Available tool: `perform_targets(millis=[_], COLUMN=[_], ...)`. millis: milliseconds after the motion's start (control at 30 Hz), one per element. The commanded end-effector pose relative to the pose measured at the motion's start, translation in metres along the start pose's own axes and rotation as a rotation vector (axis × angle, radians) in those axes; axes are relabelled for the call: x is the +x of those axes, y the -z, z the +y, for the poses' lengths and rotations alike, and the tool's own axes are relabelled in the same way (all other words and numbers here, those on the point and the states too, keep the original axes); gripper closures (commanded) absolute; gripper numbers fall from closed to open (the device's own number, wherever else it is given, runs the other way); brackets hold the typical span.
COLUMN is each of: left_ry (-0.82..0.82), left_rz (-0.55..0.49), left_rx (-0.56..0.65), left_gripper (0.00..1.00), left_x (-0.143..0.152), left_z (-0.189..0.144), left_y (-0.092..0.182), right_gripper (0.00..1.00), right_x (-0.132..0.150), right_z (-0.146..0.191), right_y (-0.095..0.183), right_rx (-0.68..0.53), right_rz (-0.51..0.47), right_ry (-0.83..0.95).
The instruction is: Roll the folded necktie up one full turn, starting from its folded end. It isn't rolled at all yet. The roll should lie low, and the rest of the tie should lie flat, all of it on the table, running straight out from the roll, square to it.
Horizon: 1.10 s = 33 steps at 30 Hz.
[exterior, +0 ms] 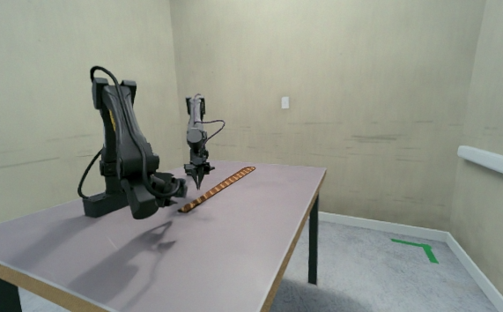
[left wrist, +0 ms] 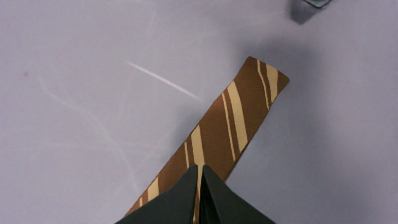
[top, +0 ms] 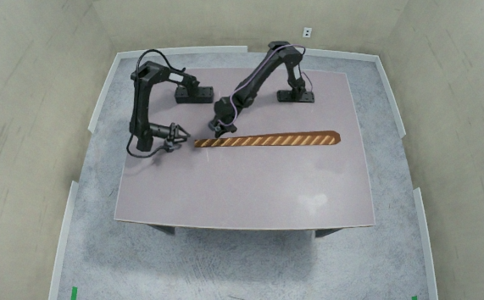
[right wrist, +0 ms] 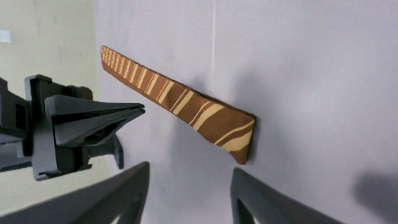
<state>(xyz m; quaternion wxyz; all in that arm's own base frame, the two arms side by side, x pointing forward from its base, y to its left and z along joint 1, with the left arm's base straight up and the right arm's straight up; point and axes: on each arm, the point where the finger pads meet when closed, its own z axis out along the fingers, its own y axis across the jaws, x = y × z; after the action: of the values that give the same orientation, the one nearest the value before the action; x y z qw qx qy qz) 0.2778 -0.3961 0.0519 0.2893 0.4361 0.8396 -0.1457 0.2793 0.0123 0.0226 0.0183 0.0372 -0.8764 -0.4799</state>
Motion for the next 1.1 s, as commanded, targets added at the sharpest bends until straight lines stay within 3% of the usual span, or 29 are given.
perform_targets(millis=[0, 1067], left_ry=[-0.011, -0.017], left_rz=[-0.038, -0.039], left_rx=[0.018, 0.023], left_gripper=[0.96, 0.96], left_x=[-0.020, -0.020], left_z=[-0.008, -0.012], left_y=[0.003, -0.007], right_gripper=[0.57, 0.69], right_x=[0.003, 0.005], right_z=[0.006, -0.024], right_y=[-0.001, -0.025], right_rx=[-0.036, -0.014], right_rz=[-0.014, -0.012], right_ry=[-0.034, -0.036])
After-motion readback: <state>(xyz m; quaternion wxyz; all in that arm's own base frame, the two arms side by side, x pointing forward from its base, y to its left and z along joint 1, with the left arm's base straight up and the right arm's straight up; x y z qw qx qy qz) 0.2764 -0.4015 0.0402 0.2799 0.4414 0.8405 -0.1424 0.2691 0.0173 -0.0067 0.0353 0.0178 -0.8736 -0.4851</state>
